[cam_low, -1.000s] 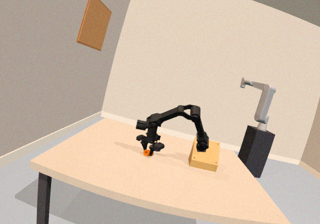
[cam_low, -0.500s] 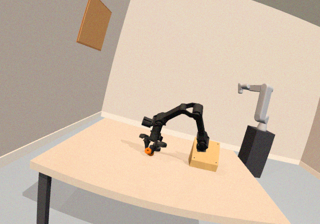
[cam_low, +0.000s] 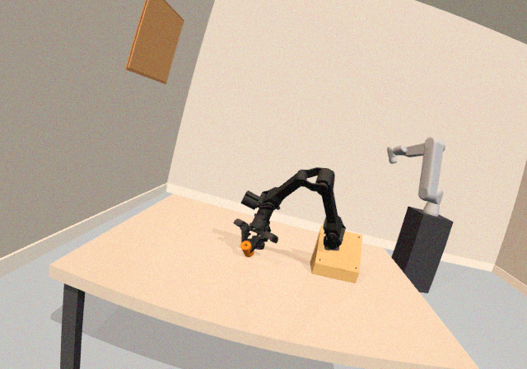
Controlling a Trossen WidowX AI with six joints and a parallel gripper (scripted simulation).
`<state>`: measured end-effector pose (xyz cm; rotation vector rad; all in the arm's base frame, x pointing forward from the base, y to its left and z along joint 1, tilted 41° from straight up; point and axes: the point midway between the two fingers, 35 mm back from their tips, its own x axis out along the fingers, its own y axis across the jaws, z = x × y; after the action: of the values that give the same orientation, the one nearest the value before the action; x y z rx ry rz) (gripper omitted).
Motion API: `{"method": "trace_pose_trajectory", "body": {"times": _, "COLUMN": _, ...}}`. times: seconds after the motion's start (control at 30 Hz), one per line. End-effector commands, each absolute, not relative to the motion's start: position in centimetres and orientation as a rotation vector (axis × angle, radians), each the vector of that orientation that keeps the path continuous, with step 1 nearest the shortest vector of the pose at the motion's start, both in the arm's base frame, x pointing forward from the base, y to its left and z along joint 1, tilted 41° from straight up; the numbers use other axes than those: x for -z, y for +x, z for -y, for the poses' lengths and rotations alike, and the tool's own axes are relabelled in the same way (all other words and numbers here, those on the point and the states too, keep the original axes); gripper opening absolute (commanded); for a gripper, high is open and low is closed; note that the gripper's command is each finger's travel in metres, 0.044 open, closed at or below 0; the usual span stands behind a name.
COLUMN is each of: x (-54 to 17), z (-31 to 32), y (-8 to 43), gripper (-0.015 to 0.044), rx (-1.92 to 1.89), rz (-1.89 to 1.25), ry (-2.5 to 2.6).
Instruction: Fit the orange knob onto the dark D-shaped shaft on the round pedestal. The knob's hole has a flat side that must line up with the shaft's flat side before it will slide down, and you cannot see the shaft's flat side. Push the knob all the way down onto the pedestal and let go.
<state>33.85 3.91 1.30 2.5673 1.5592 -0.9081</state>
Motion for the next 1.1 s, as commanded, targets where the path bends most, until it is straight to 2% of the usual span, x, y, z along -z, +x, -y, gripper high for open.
{"method": "trace_pose_trajectory", "body": {"times": 0.0, "x": -0.9, "z": -3.7, "y": 33.5, "gripper": 0.0179, "rx": 0.843, "rz": -1.581, "ry": 2.63}}
{"method": "trace_pose_trajectory", "body": {"times": 1.07, "x": 0.9, "z": -2.6, "y": 32.2, "gripper": 0.0179, "rx": 0.365, "rz": -1.637, "ry": 2.923}}
